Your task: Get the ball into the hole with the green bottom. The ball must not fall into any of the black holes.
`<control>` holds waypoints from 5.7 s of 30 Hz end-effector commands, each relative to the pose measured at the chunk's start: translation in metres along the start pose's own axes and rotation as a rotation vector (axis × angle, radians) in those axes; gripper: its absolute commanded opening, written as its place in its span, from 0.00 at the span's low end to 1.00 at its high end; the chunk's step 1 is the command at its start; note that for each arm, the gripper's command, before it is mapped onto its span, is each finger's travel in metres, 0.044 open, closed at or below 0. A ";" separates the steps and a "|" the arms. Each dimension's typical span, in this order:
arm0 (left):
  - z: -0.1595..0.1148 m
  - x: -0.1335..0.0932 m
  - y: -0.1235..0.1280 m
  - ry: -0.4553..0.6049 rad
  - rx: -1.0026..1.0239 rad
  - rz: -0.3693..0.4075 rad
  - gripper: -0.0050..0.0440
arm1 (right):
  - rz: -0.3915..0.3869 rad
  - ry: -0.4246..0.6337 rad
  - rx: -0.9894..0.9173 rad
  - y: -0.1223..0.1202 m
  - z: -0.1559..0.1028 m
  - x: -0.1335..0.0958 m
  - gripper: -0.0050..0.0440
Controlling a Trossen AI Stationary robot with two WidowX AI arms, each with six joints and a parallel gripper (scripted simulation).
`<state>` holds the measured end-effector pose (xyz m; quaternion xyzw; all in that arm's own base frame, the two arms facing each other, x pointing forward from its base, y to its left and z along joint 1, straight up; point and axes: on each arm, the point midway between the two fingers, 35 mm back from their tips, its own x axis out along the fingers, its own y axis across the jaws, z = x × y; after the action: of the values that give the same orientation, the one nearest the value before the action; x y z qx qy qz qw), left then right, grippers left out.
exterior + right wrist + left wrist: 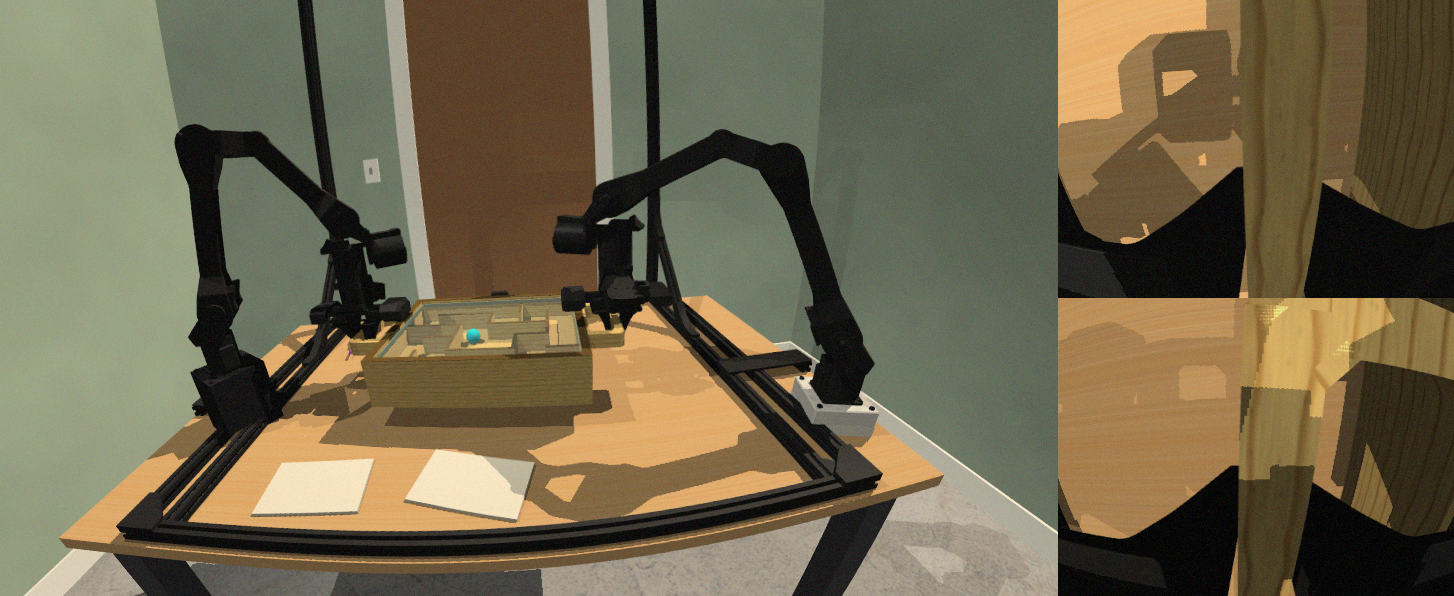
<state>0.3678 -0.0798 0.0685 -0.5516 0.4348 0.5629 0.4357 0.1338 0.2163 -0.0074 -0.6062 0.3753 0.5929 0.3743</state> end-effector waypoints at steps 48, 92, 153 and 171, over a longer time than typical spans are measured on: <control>0.001 0.002 0.000 0.012 0.001 -0.007 0.14 | 0.007 -0.015 0.001 0.000 0.000 -0.002 0.14; 0.001 0.004 0.001 0.028 0.001 -0.015 0.14 | 0.015 -0.031 0.001 -0.001 -0.001 -0.004 0.14; 0.001 0.002 0.000 0.017 0.001 -0.007 0.14 | 0.007 -0.020 0.001 -0.001 0.000 -0.002 0.14; 0.001 0.000 0.000 0.013 0.001 -0.002 0.14 | 0.002 -0.016 0.001 0.000 0.000 -0.001 0.14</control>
<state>0.3660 -0.0801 0.0644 -0.5527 0.4295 0.5615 0.4414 0.1351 0.2176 -0.0038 -0.6049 0.3800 0.5935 0.3708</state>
